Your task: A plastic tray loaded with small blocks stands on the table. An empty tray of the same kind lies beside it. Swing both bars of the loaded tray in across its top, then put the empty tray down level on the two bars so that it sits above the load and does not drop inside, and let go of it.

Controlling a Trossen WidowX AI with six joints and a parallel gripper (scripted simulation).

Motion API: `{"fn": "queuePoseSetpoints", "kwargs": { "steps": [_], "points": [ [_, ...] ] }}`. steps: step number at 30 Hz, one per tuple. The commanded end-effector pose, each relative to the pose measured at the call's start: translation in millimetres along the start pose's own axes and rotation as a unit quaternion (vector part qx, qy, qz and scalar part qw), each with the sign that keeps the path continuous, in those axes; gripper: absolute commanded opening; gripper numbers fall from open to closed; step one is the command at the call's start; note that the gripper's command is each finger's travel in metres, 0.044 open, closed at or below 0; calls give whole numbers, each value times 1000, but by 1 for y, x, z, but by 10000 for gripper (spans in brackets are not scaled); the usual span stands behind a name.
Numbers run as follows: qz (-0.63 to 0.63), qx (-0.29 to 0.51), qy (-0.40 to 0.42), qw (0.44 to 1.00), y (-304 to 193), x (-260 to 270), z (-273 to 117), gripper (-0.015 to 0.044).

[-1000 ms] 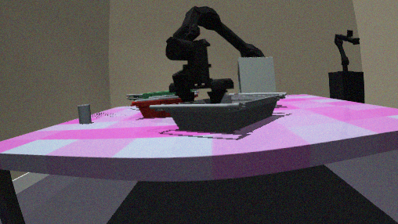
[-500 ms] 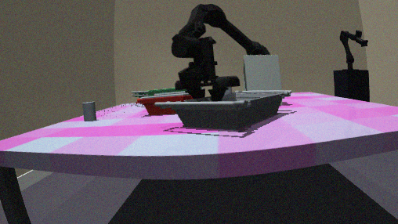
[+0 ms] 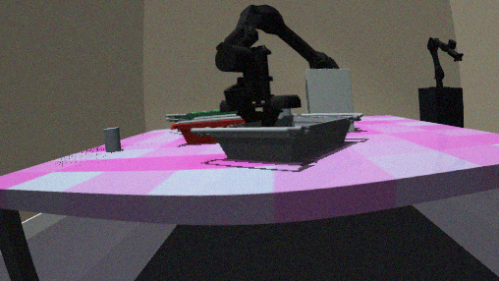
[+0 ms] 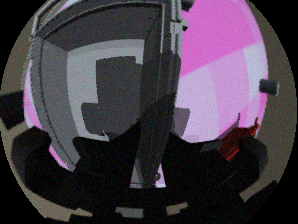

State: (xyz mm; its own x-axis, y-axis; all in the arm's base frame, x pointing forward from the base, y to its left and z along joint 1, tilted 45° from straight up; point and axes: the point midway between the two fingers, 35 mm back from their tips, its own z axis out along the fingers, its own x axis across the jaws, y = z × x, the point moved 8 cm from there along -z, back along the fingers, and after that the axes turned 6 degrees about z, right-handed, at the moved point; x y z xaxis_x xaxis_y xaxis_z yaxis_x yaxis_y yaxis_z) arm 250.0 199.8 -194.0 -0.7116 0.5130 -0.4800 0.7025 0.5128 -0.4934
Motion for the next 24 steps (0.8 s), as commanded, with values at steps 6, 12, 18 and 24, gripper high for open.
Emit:
{"fn": "queuePoseSetpoints", "kwargs": {
  "steps": [6, 12, 18, 24],
  "points": [
    [-2, 1, -4, 1000, 0, -1, 1, 35],
    [-2, 0, -3, 1000, 2, -1, -19, 0],
    [-2, 0, -2, 1000, 1, 0, -73, 0],
    [-2, 0, -2, 1000, 0, 1, -80, 0]
  ]
}}
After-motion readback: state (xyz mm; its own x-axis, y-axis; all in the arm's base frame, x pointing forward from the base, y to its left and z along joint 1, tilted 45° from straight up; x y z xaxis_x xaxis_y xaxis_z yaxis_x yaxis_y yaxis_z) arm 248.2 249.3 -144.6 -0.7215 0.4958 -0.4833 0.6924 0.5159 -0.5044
